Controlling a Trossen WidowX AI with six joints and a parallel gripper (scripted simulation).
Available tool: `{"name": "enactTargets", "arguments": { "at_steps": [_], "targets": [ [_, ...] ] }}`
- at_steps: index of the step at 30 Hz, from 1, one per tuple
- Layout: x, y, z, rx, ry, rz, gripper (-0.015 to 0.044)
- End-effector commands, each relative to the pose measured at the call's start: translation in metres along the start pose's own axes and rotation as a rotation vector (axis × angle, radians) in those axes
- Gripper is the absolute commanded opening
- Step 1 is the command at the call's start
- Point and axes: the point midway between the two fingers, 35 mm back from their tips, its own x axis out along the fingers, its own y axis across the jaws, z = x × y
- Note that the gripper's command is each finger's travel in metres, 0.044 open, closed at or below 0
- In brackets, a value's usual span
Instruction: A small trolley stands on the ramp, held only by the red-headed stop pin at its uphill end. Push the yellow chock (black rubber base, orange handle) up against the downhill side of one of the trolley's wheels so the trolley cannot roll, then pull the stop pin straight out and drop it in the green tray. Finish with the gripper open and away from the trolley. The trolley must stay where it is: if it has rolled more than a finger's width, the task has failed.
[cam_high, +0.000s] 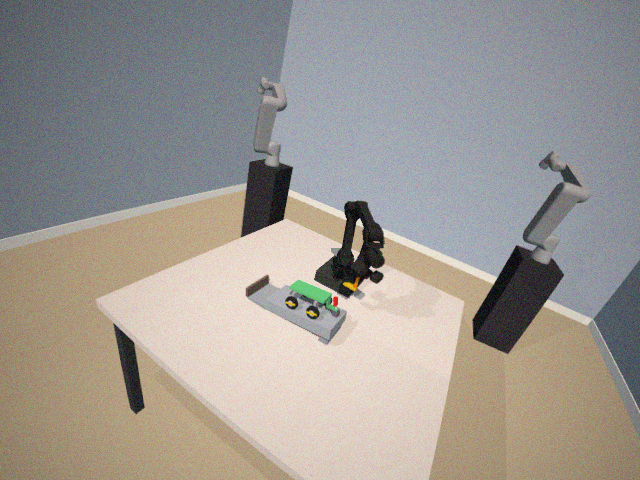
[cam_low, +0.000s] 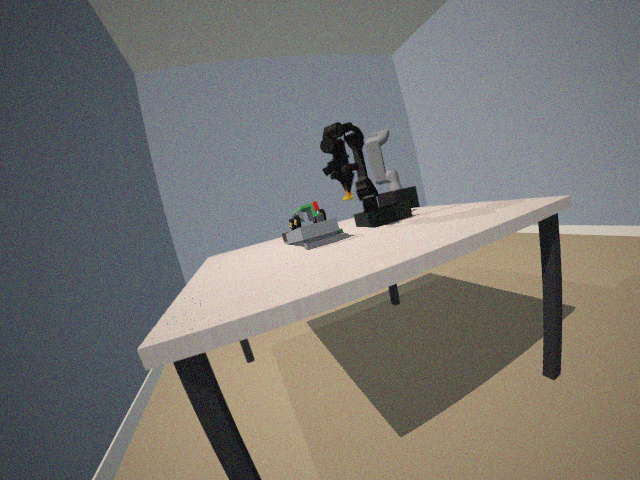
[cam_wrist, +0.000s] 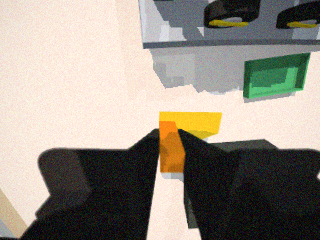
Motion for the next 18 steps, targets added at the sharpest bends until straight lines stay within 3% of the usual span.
{"name": "enactTargets", "arguments": {
  "at_steps": [1,18],
  "targets": [
    [-0.0001,0.0001,-0.0003,0.127,0.002,0.0,0.0],
    [-0.0001,0.0001,-0.0004,0.716,0.002,-0.001,0.0]
  ]
}}
